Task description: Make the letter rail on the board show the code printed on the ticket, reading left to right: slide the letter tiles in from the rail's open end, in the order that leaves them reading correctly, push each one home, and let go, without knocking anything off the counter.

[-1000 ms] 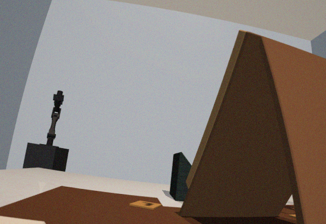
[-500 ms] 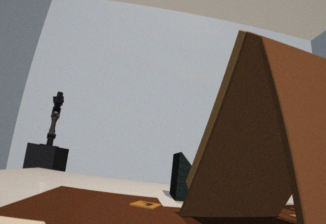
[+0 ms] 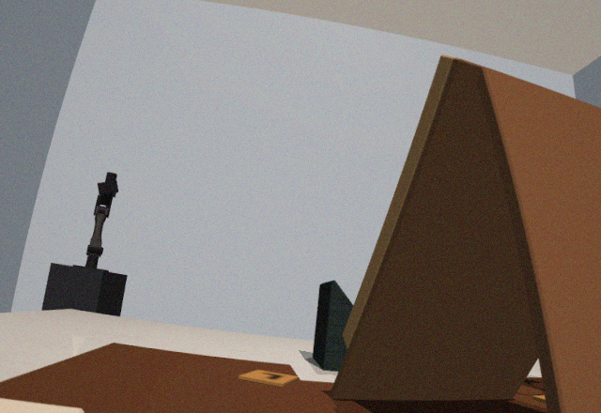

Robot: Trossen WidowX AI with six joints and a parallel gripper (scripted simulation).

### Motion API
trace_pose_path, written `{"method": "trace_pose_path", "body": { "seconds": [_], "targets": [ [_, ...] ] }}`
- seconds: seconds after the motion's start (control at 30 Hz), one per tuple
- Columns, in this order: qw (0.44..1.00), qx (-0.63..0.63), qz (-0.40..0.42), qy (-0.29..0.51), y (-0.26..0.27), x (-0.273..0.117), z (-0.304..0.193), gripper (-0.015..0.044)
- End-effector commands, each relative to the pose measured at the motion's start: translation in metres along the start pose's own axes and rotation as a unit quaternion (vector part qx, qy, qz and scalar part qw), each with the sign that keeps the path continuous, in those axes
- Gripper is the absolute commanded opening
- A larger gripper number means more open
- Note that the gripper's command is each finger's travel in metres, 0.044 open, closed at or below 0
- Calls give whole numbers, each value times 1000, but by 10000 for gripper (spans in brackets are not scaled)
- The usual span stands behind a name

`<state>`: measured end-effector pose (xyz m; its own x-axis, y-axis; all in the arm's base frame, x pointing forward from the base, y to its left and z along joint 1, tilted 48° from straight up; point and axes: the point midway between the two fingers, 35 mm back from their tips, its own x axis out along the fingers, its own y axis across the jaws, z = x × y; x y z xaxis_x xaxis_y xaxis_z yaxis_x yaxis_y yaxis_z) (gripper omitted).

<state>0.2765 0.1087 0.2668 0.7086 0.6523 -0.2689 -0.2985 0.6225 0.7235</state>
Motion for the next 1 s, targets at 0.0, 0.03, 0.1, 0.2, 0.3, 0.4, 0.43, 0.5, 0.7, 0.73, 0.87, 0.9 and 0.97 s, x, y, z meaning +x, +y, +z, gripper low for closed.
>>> {"method": "trace_pose_path", "body": {
  "seconds": [0.0, 0.03, 0.1, 0.2, 0.3, 0.4, 0.43, 0.5, 0.7, 0.73, 0.87, 0.9, 0.97],
  "targets": [
    [1000, 0, -1, 2, -4, 0, -2, 0],
    [1000, 0, -1, 2, -5, 0, -2, 0],
    [1000, 0, -1, 2, -6, 0, -2, 0],
    [1000, 0, -1, 2, -7, 0, -2, 0],
    [1000, 0, -1, 2, -9, 0, -2, 0],
    [1000, 0, -1, 2, -10, 0, -2, 0],
    [1000, 0, -1, 2, -11, 0, -2, 0],
    [1000, 0, -1, 2, -12, 0, -2, 0],
    [1000, 0, -1, 2, -15, 0, -2, 0],
    [1000, 0, -1, 2, -15, 0, -2, 0],
    [1000, 0, -1, 2, -17, 0, -2, 0],
    [1000, 0, -1, 2, -18, 0, -2, 0],
    [1000, 0, -1, 2, -19, 0, -2, 0]
  ]
}}
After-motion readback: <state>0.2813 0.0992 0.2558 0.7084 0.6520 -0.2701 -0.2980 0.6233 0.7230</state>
